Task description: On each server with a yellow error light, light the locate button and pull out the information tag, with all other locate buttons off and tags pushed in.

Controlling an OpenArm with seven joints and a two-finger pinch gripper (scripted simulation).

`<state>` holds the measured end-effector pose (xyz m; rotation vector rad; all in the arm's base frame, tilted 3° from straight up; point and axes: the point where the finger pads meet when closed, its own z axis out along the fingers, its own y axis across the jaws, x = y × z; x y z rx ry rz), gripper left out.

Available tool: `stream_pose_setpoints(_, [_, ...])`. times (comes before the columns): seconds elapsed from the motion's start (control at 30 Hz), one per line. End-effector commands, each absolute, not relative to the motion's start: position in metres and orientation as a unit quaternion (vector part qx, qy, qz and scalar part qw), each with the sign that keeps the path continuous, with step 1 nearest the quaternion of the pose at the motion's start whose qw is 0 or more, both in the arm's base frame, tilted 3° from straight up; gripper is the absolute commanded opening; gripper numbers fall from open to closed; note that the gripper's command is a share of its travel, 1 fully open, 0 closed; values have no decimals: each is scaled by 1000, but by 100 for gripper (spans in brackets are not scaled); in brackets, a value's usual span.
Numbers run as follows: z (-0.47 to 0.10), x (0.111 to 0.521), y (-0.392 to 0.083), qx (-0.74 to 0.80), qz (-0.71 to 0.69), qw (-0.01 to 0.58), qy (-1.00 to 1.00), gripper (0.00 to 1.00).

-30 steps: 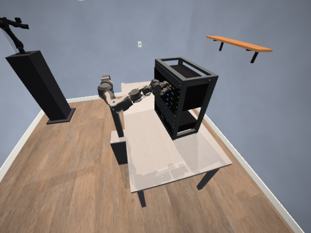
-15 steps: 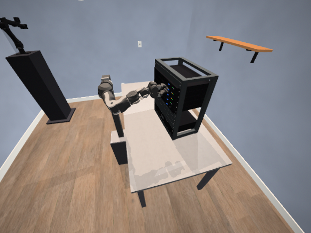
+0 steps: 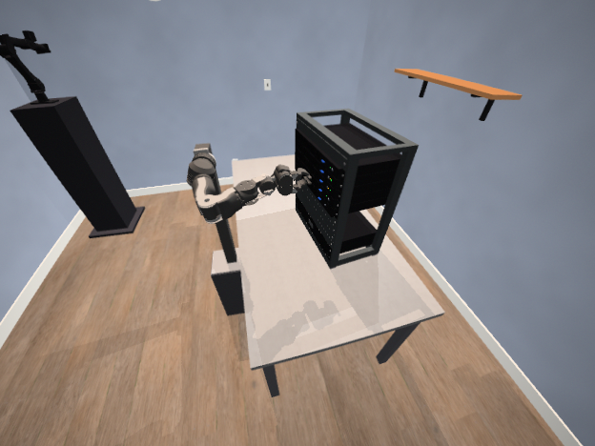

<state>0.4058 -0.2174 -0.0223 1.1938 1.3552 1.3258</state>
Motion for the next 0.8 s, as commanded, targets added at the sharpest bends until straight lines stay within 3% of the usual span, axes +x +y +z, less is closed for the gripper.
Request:
stream_pose_setpoints(0.0, [-24,402,-216,479,536,440,539,10])
stream_pose_setpoints(0.77, [-60,371,-196,479,536,440,539,10])
